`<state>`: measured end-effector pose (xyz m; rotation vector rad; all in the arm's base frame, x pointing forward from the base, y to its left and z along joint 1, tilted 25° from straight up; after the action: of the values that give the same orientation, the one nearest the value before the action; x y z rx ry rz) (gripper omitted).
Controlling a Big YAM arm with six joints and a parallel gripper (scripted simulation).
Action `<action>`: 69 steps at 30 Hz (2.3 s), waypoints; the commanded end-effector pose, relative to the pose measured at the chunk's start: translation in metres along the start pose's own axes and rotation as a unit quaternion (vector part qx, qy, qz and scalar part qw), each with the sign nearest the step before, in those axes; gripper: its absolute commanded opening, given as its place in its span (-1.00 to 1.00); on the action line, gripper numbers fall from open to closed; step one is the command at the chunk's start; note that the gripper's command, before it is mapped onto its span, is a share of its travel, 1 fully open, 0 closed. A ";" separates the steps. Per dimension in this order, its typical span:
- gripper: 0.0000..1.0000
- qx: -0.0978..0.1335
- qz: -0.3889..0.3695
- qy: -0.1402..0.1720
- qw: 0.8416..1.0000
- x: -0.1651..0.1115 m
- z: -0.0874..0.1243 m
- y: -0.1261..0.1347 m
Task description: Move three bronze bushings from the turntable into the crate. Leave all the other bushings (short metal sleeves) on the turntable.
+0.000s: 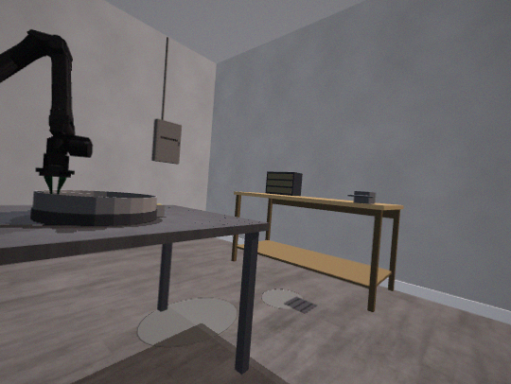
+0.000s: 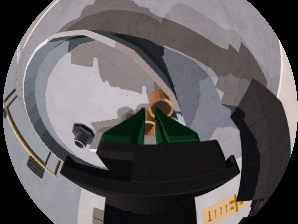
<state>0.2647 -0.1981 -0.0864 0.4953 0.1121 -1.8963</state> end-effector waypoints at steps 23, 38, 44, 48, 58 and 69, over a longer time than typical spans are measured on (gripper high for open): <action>-0.75 -0.003 -0.002 0.003 1.000 0.000 -0.006 0.001; -0.75 -0.003 -0.002 0.003 1.000 0.000 -0.006 0.001; -0.75 -0.006 -0.003 0.004 1.000 -0.002 -0.008 -0.005; -0.75 -0.007 -0.003 0.005 1.000 -0.003 -0.008 -0.006; -0.75 -0.007 -0.003 0.005 1.000 -0.003 -0.008 -0.006; -0.75 -0.007 -0.003 0.005 1.000 -0.003 -0.008 -0.006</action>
<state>0.2645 -0.1980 -0.0877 0.4956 0.1110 -1.8964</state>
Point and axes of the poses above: the point where the finger pads meet when closed, its own z axis back along the fingers, its own y axis across the jaws, x = y × z, the point moved 9 cm from there along z, back along the fingers, and after that the axes turned 2 degrees about z, right-handed, at the moved point
